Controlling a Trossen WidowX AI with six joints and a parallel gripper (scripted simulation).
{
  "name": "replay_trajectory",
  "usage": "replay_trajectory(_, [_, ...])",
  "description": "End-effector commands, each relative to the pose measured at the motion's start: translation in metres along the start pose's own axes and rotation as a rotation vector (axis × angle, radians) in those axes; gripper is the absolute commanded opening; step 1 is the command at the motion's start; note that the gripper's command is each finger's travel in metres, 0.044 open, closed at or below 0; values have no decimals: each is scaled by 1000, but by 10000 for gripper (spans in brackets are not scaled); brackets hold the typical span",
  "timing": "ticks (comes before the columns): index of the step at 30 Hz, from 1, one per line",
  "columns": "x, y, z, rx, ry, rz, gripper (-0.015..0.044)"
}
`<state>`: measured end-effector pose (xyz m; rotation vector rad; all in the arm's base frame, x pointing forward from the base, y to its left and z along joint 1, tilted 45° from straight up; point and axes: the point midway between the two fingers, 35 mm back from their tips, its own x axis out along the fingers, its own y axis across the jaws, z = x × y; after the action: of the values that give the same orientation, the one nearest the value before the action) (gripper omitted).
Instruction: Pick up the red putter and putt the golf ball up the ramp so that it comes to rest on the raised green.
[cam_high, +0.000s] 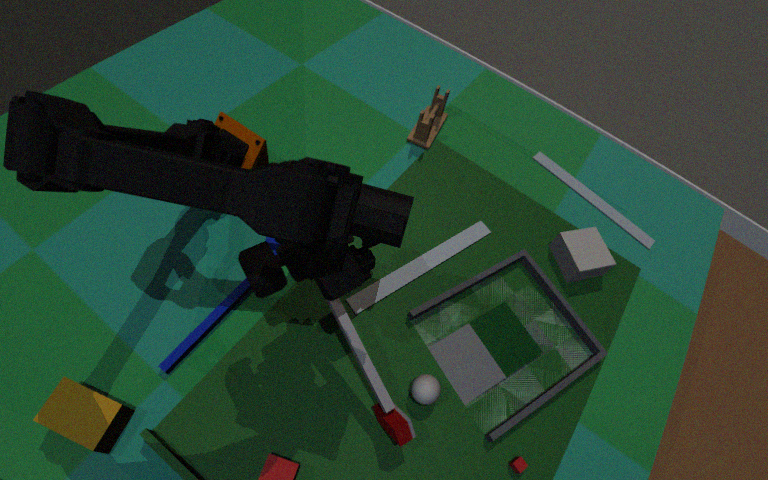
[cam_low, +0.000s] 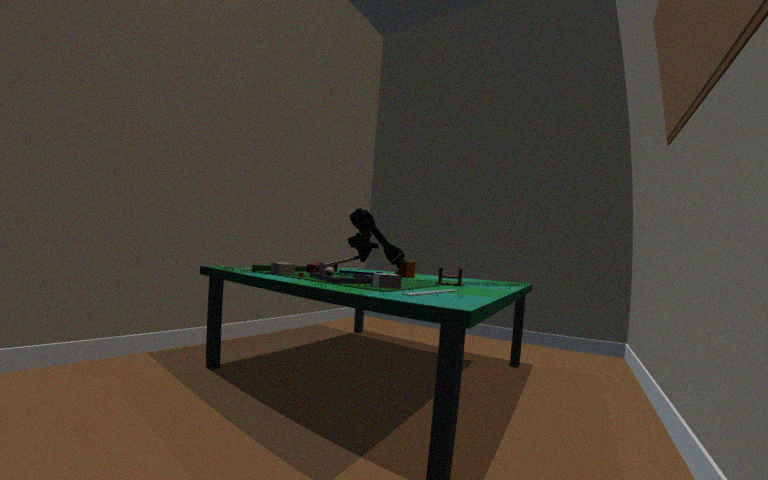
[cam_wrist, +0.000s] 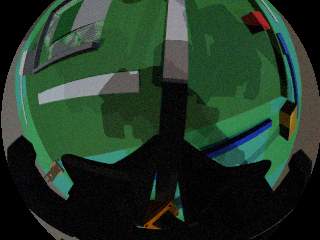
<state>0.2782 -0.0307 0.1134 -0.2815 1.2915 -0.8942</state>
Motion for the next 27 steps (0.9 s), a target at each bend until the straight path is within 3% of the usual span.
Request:
replay_trajectory(1, [-2,4,1,25,-3,2,0])
replay_trajectory(15, [-59,4,1,24,-1,3,0])
replay_trajectory(27, [-52,5,2,18,-2,6,0])
